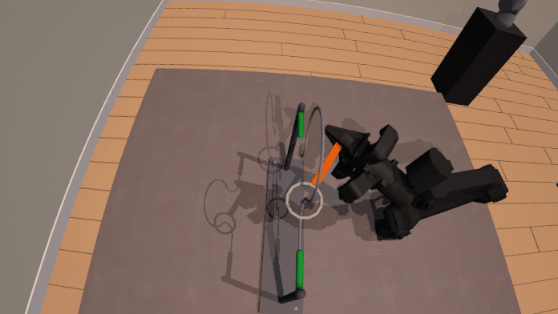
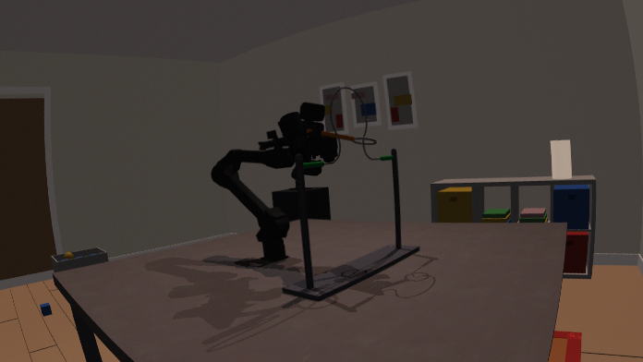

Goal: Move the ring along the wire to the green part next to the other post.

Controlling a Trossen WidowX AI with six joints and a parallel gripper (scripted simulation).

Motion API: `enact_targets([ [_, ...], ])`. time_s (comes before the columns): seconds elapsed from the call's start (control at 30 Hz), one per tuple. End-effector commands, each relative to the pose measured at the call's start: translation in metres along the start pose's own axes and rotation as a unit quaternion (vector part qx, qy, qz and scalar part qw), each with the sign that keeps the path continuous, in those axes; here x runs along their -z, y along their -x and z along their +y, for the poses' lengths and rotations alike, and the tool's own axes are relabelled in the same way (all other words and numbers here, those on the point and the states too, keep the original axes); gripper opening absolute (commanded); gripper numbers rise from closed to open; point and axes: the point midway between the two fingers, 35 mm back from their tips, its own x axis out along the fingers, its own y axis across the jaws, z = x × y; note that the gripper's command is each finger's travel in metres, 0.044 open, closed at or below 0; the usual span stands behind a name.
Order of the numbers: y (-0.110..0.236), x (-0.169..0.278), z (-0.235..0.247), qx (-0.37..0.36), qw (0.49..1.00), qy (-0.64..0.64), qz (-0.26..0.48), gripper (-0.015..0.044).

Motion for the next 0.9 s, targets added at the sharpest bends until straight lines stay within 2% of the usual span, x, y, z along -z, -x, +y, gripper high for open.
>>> enact_targets([
  [0.0,0.003,0.002,0.013,-0.022,0.999,-0.04,0.008,-0.015],
  [0.53,0.018,-0.011,0.069,-0.126,0.972,-0.197,0.026,-0.015],
  [0.87,0.033,-0.029,0.099,-0.192,0.935,-0.295,0.037,-0.015],
])
